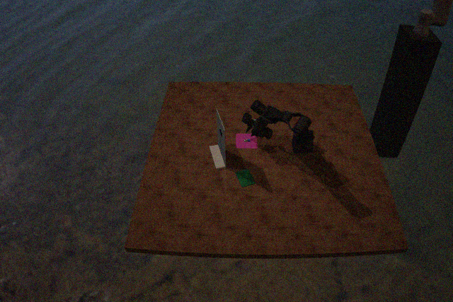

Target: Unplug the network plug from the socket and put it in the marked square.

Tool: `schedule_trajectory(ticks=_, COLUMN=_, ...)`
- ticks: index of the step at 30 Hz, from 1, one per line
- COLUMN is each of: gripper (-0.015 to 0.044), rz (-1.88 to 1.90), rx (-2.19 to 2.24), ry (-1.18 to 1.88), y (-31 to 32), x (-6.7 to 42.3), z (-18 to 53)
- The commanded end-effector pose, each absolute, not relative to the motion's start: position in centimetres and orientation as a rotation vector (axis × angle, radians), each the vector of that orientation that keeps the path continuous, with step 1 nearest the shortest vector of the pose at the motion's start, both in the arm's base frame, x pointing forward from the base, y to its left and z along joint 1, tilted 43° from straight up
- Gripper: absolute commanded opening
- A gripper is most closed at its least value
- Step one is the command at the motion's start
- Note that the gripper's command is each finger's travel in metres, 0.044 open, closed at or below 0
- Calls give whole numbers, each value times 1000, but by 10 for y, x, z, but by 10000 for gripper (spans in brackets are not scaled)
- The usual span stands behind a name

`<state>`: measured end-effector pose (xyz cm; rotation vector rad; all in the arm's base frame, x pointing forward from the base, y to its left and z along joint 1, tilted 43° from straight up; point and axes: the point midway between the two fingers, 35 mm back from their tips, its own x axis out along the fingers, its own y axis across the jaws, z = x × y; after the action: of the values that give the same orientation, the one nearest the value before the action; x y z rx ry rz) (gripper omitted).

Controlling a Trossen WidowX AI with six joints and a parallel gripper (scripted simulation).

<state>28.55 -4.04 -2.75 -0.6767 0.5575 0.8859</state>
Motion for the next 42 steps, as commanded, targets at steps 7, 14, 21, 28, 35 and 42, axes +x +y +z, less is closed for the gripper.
schedule_trajectory(ticks=7, gripper=156, rz=885, rx=-684, ry=550, y=-52, x=288, z=-15)
schedule_trajectory(ticks=14, gripper=156, rz=885, rx=-685, ry=551, y=-59, x=289, z=-7)
schedule_trajectory(ticks=21, gripper=156, rz=885, rx=-685, ry=551, y=-66, x=289, z=0)
schedule_trajectory(ticks=28, gripper=156, rz=885, rx=-685, ry=551, y=-73, x=288, z=8)
schedule_trajectory(ticks=35, gripper=156, rz=885, rx=-684, ry=550, y=-80, x=287, z=17)
schedule_trajectory(ticks=42, gripper=156, rz=884, rx=-683, ry=549, y=-86, x=286, z=26)
